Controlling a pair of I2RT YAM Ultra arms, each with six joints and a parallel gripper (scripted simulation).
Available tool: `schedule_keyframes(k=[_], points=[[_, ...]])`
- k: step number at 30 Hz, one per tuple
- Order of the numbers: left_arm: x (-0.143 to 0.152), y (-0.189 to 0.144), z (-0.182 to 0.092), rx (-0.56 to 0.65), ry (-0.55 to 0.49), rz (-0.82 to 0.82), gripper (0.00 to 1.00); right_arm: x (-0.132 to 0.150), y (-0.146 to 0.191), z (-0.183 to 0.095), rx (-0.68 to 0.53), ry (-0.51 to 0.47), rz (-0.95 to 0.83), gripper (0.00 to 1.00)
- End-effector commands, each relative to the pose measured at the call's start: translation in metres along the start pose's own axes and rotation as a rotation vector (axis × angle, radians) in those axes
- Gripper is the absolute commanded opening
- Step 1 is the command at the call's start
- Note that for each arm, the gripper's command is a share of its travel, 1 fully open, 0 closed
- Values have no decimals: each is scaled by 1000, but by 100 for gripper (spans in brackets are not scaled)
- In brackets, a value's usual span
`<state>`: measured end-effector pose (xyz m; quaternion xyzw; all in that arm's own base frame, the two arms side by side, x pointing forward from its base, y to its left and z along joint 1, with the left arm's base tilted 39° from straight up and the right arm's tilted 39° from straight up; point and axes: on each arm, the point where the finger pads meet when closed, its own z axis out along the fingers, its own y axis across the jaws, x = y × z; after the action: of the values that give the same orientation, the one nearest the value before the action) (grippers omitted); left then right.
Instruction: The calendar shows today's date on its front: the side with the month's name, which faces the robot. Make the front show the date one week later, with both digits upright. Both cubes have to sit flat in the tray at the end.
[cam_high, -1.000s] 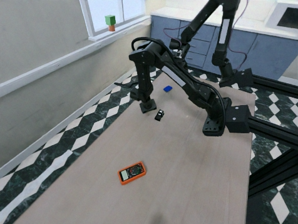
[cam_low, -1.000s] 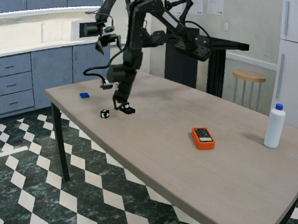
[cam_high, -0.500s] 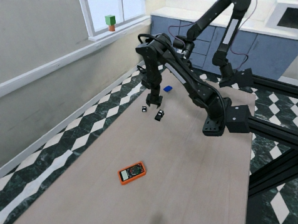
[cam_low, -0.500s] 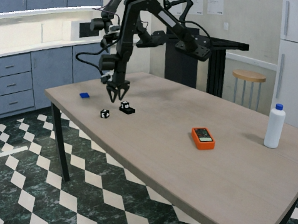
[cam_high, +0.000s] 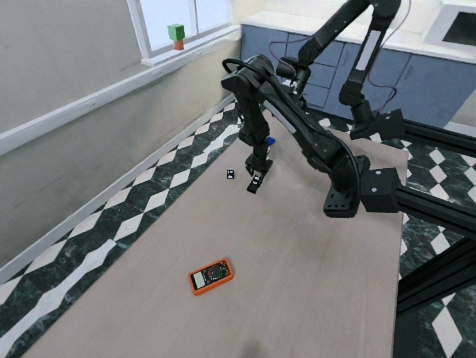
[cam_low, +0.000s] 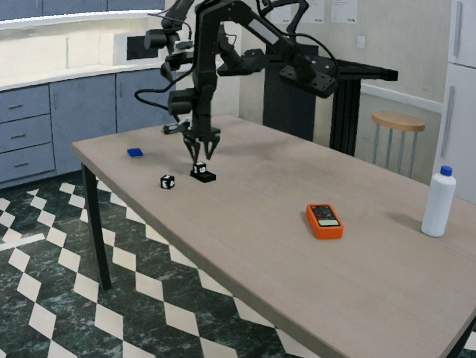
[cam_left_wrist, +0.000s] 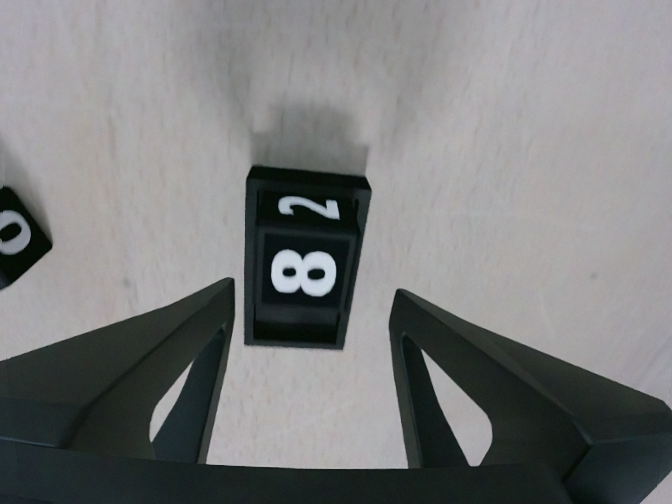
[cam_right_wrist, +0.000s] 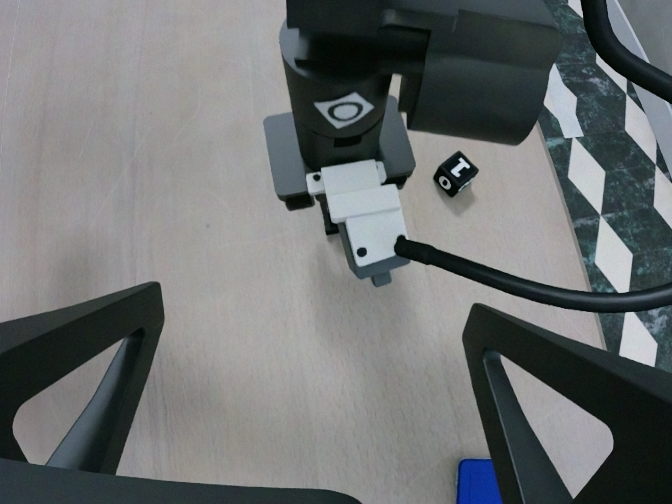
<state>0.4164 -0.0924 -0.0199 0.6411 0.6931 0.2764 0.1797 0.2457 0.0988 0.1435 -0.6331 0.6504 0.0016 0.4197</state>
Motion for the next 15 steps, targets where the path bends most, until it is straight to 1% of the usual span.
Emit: schedule_keyframes(k=[1,3,4,7,10,13,15], points=[[-6,5,16,-16,-8,17,49,-7,-3,-3,13,-21,-12,100],[-6,5,21,-14,-12,15,46,-7,-3,-3,13,-21,-12,100],[-7,6,22,-14,-12,15,46,-7,-3,-3,13,-21,-12,100],[-14,8,22,-7,-17,21,51,-7,-3,-3,13,-21,-12,100],[-13,9,23,-8,-16,22,51,-7,-3,-3,13,-21,-12,100],[-10,18,15,-45,-26,8,43,-7,-3,-3,13,-21,-12,100],[-11,17,15,-44,-27,11,37,-7,-3,-3,13,-21,-12,100]])
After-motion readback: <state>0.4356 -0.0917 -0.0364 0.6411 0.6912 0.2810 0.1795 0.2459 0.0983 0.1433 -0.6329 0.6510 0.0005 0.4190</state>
